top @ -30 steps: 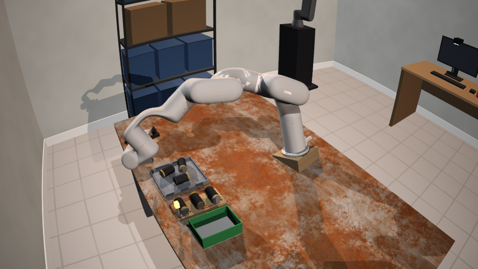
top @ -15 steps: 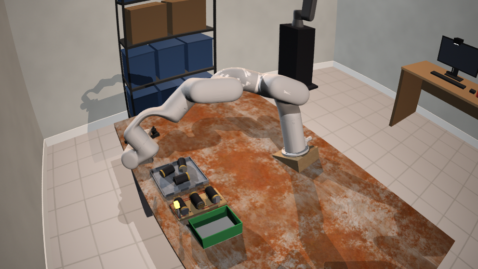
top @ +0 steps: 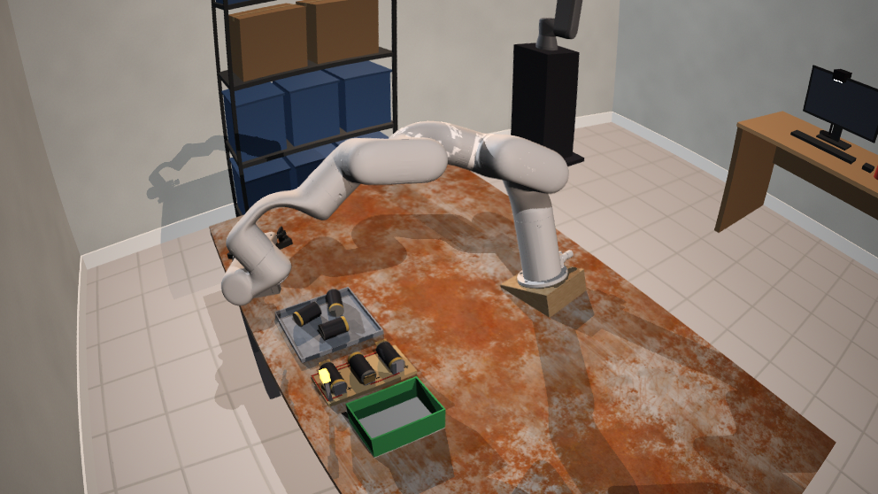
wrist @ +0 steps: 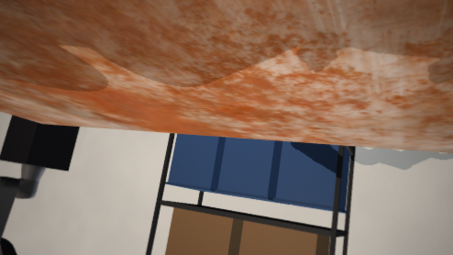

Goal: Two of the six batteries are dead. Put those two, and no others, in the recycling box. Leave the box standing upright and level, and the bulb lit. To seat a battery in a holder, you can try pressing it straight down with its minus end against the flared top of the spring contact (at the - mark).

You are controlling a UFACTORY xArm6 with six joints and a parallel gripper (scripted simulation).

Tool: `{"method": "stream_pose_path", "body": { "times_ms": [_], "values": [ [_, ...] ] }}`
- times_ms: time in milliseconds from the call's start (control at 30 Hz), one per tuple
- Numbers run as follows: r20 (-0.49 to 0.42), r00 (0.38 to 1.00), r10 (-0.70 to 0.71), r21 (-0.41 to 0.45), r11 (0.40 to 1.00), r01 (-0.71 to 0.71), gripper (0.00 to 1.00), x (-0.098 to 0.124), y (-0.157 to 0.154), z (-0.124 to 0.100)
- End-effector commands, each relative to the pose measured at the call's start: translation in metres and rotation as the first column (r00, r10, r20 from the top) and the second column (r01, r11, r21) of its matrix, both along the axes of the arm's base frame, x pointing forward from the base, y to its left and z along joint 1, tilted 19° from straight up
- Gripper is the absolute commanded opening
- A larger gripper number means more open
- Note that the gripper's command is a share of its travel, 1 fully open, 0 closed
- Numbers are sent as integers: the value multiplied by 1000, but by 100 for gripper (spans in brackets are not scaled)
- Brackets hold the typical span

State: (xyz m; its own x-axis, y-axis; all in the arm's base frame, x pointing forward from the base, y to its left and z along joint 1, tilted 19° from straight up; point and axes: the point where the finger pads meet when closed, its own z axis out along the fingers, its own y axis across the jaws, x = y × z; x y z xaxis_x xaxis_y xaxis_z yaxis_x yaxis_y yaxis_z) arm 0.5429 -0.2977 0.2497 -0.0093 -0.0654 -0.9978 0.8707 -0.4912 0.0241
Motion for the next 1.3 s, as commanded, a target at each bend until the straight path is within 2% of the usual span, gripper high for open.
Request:
{"method": "stream_pose_path", "body": {
  "times_ms": [0, 367, 467, 567, 667, 700, 833, 867, 1033, 1267],
  "values": [
    [5, 1000, 1, -1, 1000, -1, 100, 0, 2, 6],
    [8, 1000, 5, 11, 1000, -6, 100, 0, 5, 7],
    [29, 999, 29, 76, 997, -31, 100, -1, 24, 0],
    [76, 995, 66, 206, 975, -81, 100, -6, 63, -13],
    [83, 994, 71, 223, 971, -88, 100, -7, 68, -15],
    [110, 990, 89, 290, 950, -118, 100, -9, 89, -22],
    [112, 990, 90, 293, 949, -119, 100, -9, 90, -22],
    [147, 983, 109, 369, 916, -157, 100, -13, 115, -30],
    [187, 974, 128, 451, 870, -201, 100, -16, 142, -39],
    [278, 948, 153, 603, 740, -296, 100, -24, 201, -59]
  ]
}}
